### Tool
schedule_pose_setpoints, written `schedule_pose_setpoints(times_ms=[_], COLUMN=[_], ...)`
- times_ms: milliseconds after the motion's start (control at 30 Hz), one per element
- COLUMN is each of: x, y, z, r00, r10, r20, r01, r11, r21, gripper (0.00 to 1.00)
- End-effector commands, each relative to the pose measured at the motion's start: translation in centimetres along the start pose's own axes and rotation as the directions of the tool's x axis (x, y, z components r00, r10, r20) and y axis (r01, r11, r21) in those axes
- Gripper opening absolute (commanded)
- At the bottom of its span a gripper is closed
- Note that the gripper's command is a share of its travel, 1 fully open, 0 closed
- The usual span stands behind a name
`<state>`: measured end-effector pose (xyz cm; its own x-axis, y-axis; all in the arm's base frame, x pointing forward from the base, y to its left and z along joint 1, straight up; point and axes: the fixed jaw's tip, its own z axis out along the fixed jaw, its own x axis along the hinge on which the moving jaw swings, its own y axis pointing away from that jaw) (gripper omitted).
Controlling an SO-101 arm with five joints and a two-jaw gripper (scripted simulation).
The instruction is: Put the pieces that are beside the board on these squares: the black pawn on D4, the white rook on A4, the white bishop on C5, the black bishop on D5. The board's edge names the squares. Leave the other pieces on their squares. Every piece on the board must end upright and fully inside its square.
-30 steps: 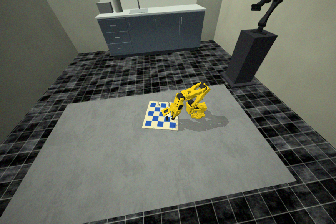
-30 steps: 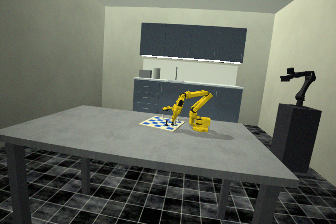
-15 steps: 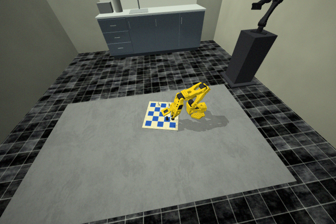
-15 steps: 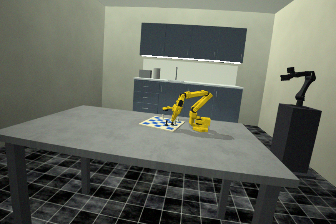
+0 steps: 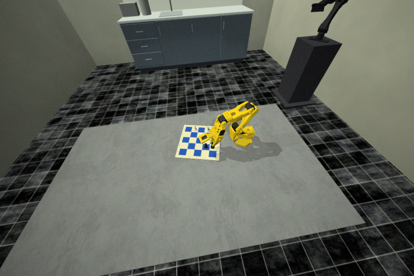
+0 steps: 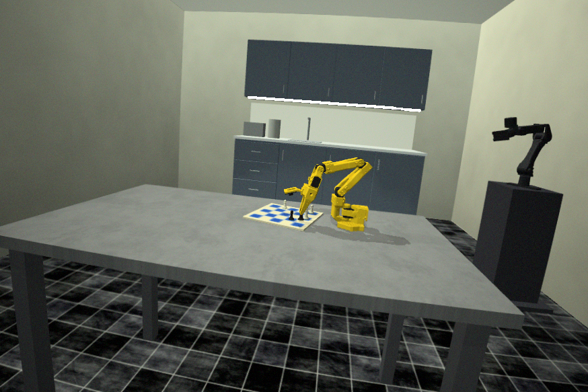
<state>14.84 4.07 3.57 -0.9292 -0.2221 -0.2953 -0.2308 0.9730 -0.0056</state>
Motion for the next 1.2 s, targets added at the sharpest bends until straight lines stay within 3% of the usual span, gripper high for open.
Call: schedule_pose_setpoints(times_ms=[0, 1167], x=[0.45, 0.68], y=[0.14, 0.13], z=[0.33, 0.47], r00=[1.000, 1.000], r10=[-0.015, -0.014], r20=[-0.021, -0.021], r01=[0.015, 0.014], r11=[1.000, 1.000], r21=[-0.004, -0.004], gripper=[0.00, 0.00])
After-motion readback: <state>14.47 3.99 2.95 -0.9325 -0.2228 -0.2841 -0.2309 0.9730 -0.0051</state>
